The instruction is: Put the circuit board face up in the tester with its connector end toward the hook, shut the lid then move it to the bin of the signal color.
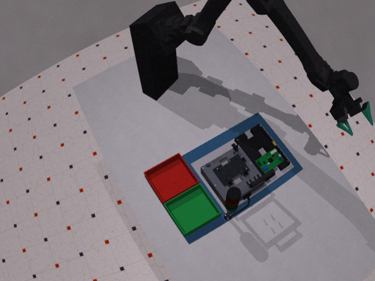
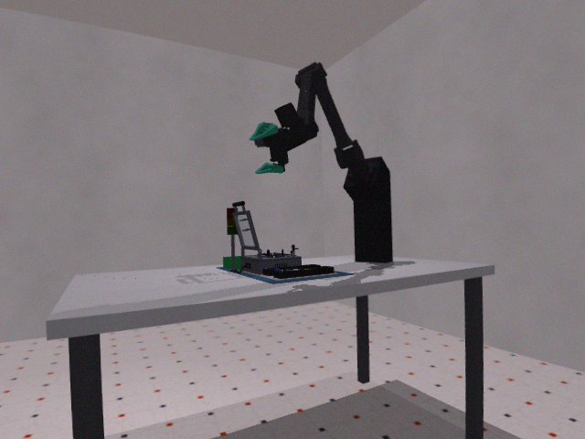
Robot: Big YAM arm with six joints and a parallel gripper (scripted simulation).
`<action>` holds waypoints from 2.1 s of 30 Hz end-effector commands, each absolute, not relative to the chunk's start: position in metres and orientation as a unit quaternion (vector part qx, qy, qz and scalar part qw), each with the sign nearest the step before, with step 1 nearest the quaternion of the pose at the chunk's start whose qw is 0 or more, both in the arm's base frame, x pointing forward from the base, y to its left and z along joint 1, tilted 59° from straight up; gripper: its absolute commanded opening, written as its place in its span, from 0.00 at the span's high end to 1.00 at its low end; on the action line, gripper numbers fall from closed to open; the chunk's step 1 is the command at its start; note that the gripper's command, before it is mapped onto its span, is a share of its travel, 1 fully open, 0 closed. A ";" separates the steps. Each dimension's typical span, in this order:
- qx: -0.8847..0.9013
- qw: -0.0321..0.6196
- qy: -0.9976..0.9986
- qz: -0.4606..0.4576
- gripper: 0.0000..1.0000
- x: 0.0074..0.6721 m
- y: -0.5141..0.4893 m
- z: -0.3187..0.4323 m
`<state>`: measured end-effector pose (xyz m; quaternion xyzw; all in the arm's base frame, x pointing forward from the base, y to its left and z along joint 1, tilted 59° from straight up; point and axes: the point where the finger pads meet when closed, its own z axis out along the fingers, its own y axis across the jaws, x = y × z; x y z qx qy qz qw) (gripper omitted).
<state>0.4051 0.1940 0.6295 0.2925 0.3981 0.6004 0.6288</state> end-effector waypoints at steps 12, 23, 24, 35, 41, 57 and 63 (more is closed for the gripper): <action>0.258 0.675 0.430 0.541 0.00 0.398 0.175 0.636; 0.133 0.747 0.560 0.334 0.00 0.410 0.154 0.599; 0.133 0.747 0.560 0.334 0.00 0.410 0.154 0.599; 0.022 0.754 0.629 0.188 0.00 0.413 0.135 0.570; -0.077 0.732 0.672 0.078 0.00 0.412 0.120 0.540; -0.287 0.640 0.706 -0.097 0.00 0.394 0.087 0.481; -0.381 0.585 0.700 -0.152 0.00 0.380 0.074 0.454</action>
